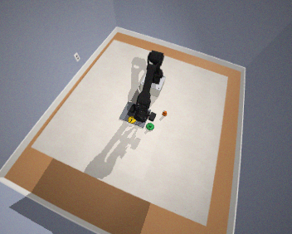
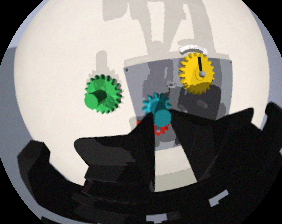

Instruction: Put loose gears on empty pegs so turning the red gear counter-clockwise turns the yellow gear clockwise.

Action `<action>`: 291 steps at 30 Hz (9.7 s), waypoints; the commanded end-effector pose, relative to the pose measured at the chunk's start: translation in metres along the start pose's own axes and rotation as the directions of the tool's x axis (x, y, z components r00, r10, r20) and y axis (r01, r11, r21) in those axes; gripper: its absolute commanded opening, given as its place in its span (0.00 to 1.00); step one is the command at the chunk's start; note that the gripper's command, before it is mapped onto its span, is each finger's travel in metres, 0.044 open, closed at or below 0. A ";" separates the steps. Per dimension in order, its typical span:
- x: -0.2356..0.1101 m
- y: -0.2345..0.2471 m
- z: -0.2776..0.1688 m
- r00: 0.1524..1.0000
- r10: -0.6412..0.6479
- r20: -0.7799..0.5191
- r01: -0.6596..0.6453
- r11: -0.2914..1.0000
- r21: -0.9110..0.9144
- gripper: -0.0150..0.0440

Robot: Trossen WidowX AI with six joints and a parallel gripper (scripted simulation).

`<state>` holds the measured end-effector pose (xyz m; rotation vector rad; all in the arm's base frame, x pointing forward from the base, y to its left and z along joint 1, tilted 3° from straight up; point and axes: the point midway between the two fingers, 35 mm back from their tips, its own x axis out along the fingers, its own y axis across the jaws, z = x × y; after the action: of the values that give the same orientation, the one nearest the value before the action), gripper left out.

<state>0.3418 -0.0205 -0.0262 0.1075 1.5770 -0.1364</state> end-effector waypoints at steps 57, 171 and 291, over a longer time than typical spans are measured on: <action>0.007 -0.001 0.000 1.000 -0.004 -0.003 0.004 0.998 0.061 0.48; -0.055 0.158 -0.120 1.000 0.012 -0.014 -0.012 1.000 -0.004 0.25; -0.041 -0.024 0.029 1.000 -0.006 0.000 0.006 1.000 -0.003 0.25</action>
<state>0.3663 -0.0451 0.0176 0.1080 1.5750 -0.1393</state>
